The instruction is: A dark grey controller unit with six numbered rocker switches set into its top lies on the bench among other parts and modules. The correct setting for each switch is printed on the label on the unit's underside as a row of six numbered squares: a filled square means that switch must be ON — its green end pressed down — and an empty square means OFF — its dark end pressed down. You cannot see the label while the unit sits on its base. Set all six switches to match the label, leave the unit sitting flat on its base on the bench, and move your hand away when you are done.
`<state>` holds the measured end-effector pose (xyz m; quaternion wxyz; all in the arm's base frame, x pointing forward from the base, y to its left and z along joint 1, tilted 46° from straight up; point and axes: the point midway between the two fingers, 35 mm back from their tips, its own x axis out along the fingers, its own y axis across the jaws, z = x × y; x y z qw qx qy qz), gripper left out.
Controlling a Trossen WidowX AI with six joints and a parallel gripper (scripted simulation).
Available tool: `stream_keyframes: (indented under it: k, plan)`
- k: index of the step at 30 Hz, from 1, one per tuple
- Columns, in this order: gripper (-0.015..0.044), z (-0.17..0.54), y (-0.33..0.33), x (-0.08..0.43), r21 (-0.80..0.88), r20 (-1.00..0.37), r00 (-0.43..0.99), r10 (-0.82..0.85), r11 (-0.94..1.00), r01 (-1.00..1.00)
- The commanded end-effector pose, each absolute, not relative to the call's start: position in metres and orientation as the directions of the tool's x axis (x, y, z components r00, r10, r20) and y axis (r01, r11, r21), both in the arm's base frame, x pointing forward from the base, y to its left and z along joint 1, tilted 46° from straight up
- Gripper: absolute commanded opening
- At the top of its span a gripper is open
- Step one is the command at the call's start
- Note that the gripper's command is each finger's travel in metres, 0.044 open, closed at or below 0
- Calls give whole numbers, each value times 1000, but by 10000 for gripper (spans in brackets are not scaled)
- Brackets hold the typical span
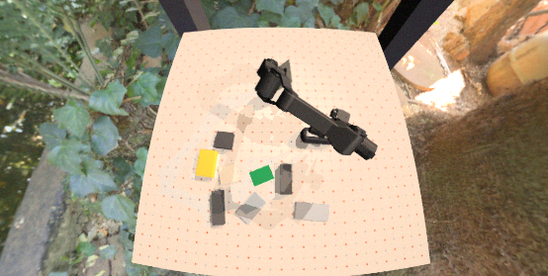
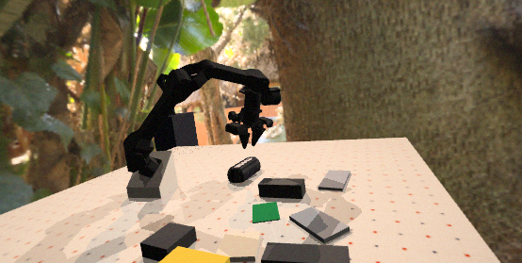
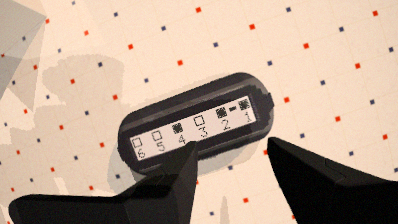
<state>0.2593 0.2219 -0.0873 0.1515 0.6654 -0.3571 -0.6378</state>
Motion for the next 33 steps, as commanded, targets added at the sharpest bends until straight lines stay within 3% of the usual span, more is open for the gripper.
stream_keyframes:
  k: [1, 6, 12, 33]
  plan:
    - [315, -97, 223, 254, 529, -735, 13, -678, -585, -615]
    - [440, -106, 226, 248, 280, -729, 96, -677, -424, -862]
    - [440, -115, 229, 242, -55, -720, 183, -669, -208, -977]
    - [440, -118, 227, 243, -70, -719, 186, -670, -197, -978]
